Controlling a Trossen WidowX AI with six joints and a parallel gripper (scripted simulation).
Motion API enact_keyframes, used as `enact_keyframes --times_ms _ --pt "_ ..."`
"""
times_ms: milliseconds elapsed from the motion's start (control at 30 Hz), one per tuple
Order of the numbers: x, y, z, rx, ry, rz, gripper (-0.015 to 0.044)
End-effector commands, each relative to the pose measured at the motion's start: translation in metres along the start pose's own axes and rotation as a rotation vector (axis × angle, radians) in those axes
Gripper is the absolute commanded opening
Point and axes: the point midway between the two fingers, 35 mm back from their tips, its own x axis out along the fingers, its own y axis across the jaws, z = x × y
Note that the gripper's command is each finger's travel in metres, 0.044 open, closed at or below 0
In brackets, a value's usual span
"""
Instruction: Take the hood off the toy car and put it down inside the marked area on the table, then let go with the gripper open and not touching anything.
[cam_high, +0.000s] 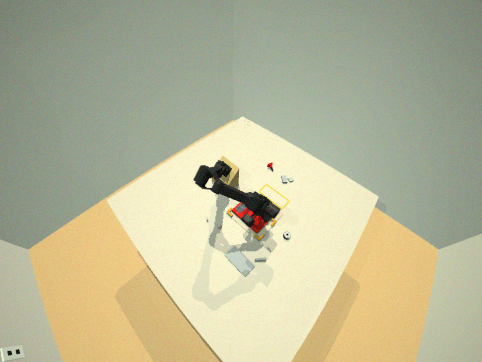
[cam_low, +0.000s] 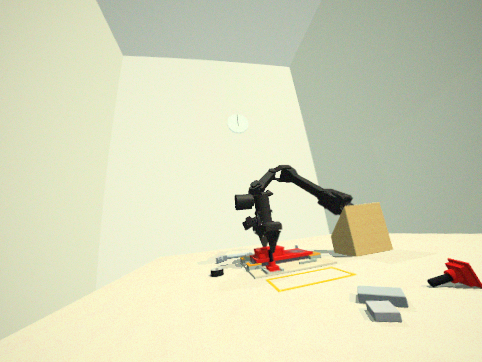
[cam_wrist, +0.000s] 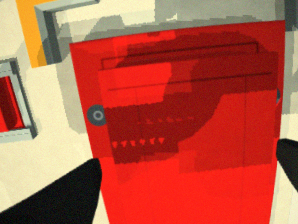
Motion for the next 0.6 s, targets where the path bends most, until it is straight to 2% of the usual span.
enact_keyframes --times_ms 0,67,200,500,567 --pt "0.0021 -0.0006 0.0000 -0.004 0.000 -0.004 0.0440" --pt "0.0031 -0.0006 -0.0001 -0.004 0.000 -0.004 0.0440" --pt "0.0015 0.0000 0.0000 0.000 0.000 0.000 0.0335" --pt "0.0015 0.0000 0.0000 0.000 0.000 0.000 0.0275" --pt "0.0011 0.0000 0.0000 0.000 0.000 0.000 0.0222"
